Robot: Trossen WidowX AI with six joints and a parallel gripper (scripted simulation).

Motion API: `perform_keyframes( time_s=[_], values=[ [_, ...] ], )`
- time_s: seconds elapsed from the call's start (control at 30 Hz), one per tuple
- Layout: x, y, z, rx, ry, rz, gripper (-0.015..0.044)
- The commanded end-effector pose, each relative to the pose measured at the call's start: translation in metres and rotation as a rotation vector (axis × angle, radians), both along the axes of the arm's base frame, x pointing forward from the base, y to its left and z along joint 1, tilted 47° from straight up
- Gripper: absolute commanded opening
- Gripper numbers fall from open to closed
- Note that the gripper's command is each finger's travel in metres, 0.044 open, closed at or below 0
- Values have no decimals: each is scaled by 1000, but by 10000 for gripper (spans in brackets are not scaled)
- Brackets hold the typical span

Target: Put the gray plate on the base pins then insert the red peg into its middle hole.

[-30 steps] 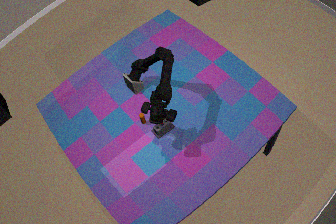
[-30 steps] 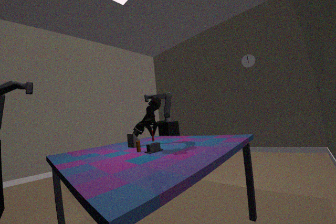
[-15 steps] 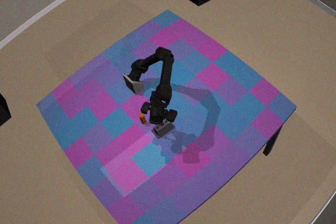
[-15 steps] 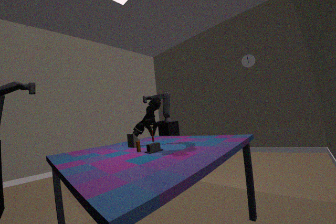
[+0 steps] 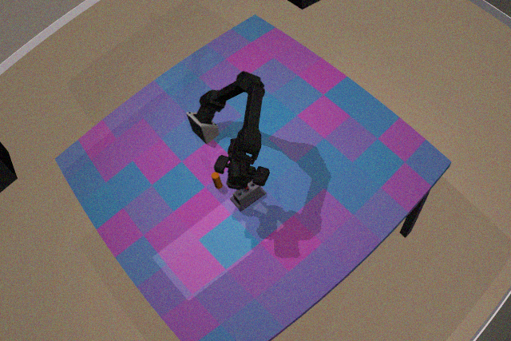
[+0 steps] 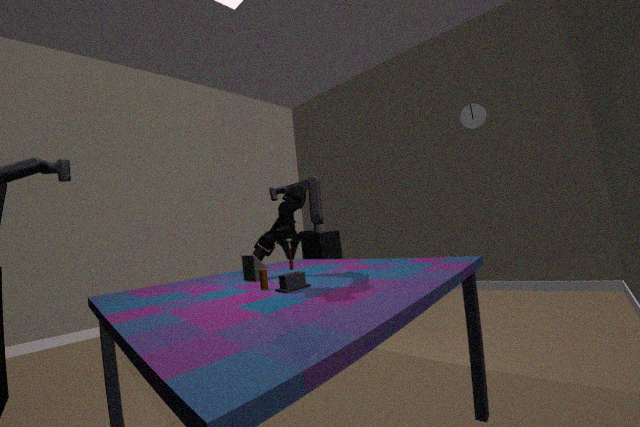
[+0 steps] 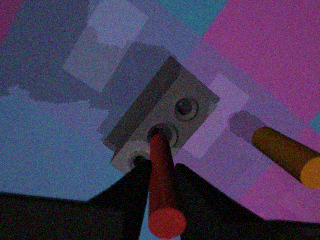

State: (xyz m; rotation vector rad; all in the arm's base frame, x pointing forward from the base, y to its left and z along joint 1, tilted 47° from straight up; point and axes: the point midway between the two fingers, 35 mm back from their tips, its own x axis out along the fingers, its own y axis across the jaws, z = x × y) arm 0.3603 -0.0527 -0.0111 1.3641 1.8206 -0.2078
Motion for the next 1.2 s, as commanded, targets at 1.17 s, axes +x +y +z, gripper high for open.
perform_keyframes(
  time_s=[1.17],
  values=[
    [-2, 12, -12, -4, -6, 8, 0]
  ],
)
